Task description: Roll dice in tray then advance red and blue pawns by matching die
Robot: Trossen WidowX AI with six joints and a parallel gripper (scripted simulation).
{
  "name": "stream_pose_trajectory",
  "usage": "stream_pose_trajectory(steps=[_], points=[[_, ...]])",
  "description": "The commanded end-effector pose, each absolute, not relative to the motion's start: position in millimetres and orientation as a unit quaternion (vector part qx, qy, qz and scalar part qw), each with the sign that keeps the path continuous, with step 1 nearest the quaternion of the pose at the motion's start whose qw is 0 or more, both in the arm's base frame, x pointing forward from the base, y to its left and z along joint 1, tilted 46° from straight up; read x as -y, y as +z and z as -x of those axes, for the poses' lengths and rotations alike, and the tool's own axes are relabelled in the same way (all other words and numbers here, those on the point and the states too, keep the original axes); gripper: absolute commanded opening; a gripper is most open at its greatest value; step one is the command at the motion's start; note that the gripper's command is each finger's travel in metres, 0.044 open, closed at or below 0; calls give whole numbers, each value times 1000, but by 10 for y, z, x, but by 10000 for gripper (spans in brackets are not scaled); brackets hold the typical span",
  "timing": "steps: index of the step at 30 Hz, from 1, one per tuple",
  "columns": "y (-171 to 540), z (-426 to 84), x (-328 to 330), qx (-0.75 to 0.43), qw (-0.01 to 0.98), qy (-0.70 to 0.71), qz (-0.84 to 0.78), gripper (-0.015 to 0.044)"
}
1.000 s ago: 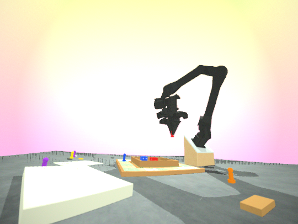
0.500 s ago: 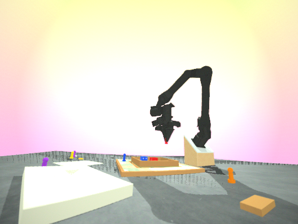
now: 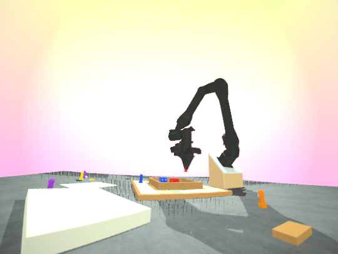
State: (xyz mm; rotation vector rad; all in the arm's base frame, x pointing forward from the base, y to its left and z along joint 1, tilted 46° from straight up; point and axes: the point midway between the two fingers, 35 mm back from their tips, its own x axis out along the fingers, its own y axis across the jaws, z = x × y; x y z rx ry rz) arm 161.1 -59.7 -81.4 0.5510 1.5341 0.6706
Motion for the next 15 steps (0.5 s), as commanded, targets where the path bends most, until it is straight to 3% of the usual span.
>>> stream_pose_trajectory(steps=[1, 15], points=[[-889, -1597, 540, -672, 635, 295, -241, 0], [-1097, -1570, 325, -672, 635, 296, -241, 0]])
